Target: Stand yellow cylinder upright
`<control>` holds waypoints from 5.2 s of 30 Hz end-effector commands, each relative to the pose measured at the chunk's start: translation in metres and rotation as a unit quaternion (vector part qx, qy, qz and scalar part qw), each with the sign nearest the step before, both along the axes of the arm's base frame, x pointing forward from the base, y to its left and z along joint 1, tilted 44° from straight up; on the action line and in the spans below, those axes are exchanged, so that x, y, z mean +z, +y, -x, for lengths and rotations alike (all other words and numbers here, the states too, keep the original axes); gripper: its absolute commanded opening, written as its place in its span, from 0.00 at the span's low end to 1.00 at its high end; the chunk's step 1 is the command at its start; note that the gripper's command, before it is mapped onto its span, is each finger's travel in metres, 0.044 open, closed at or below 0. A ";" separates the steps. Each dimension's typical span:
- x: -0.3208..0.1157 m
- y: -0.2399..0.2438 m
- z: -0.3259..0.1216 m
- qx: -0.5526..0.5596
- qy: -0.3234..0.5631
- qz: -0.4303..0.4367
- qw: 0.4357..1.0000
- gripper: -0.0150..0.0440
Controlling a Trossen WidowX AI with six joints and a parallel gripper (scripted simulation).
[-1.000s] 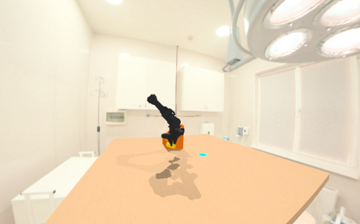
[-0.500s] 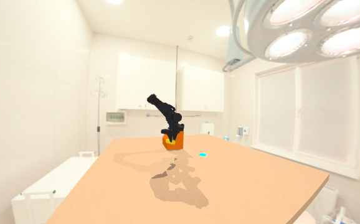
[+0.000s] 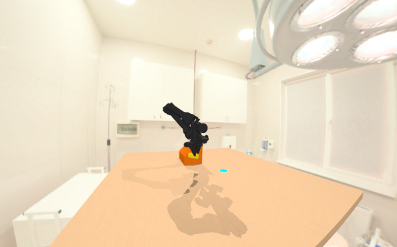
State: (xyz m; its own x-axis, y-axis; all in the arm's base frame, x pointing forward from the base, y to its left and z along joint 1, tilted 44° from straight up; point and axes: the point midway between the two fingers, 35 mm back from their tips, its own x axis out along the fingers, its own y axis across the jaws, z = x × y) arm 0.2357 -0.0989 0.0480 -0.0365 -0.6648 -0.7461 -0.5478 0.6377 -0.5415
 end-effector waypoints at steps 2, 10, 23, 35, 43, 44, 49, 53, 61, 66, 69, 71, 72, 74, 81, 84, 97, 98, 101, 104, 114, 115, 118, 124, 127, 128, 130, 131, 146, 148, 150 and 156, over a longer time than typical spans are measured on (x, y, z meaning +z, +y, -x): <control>-0.010 0.014 -0.009 0.015 0.011 -0.011 1.000 0.43; -0.023 0.030 -0.017 0.035 0.028 -0.018 0.999 0.43; -0.043 0.059 -0.028 0.070 0.060 -0.022 0.995 0.43; -0.064 0.086 -0.033 0.102 0.090 -0.022 0.990 0.43; -0.079 0.105 -0.034 0.122 0.110 -0.020 0.986 0.43; -0.081 0.107 -0.034 0.124 0.113 -0.020 0.986 0.43; -0.090 0.118 -0.033 0.137 0.125 -0.017 0.983 0.43; -0.098 0.127 -0.032 0.146 0.135 -0.015 0.980 0.43; -0.114 0.144 -0.028 0.165 0.155 -0.009 0.974 0.43; -0.124 0.155 -0.025 0.177 0.167 -0.005 0.970 0.43; -0.130 0.161 -0.022 0.184 0.174 -0.001 0.968 0.43; -0.134 0.164 -0.021 0.188 0.178 0.001 0.966 0.43; -0.136 0.166 -0.020 0.189 0.180 0.001 0.965 0.43; -0.138 0.168 -0.019 0.192 0.182 0.003 0.964 0.43; -0.141 0.167 -0.017 0.189 0.186 -0.010 0.964 0.43; -0.143 0.165 -0.016 0.187 0.187 -0.021 0.964 0.43; -0.153 0.159 -0.011 0.178 0.193 -0.069 0.962 0.43; -0.153 0.159 -0.011 0.178 0.193 -0.073 0.962 0.43; -0.155 0.158 -0.010 0.176 0.194 -0.084 0.961 0.43; -0.157 0.157 -0.009 0.175 0.194 -0.096 0.960 0.43; -0.163 0.154 -0.006 0.172 0.194 -0.133 0.957 0.43; -0.164 0.154 -0.006 0.172 0.194 -0.137 0.956 0.43; -0.165 0.153 -0.005 0.171 0.193 -0.148 0.955 0.43; -0.168 0.152 -0.003 0.171 0.191 -0.170 0.952 0.43; -0.170 0.151 -0.003 0.171 0.189 -0.181 0.950 0.43; -0.170 0.151 -0.002 0.171 0.189 -0.184 0.949 0.43; -0.171 0.151 -0.002 0.171 0.188 -0.191 0.948 0.43; -0.172 0.151 -0.002 0.171 0.187 -0.195 0.947 0.43; -0.177 0.149 0.001 0.175 0.175 -0.248 0.937 0.43; -0.178 0.148 0.001 0.176 0.173 -0.255 0.935 0.43; -0.179 0.148 0.001 0.177 0.171 -0.261 0.933 0.43; -0.180 0.148 0.002 0.180 0.164 -0.281 0.928 0.43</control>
